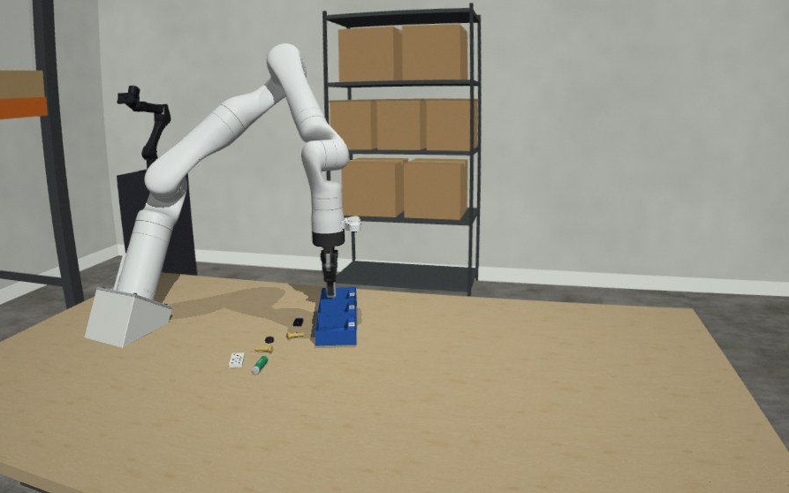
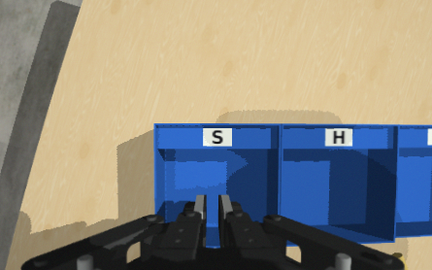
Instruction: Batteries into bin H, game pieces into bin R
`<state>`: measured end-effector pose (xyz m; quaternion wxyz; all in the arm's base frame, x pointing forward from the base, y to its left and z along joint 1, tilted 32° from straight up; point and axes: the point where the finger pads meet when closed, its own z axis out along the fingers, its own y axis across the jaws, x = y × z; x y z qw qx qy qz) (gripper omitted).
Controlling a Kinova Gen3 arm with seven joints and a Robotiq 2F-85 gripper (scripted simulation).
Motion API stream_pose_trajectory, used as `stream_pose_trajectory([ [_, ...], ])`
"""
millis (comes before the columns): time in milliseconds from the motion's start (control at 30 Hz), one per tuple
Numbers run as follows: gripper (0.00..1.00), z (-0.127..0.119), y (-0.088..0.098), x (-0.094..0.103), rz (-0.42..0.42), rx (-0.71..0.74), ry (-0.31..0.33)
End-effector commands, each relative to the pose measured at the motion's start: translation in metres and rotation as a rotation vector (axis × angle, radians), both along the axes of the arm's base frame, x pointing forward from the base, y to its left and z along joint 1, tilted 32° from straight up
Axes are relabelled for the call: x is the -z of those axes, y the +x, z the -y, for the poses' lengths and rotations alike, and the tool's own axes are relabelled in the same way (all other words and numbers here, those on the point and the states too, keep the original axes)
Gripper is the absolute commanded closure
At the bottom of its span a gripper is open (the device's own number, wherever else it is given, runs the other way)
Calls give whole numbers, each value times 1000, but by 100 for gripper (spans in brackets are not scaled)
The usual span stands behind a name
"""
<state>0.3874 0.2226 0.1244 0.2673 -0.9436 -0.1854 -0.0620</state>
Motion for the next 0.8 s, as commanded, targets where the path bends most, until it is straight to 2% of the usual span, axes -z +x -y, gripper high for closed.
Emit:
stream_pose_trajectory([
  [0, 91, -5, -1, 12, -2, -2, -4],
  [767, 91, -6, 0, 14, -4, 0, -3],
])
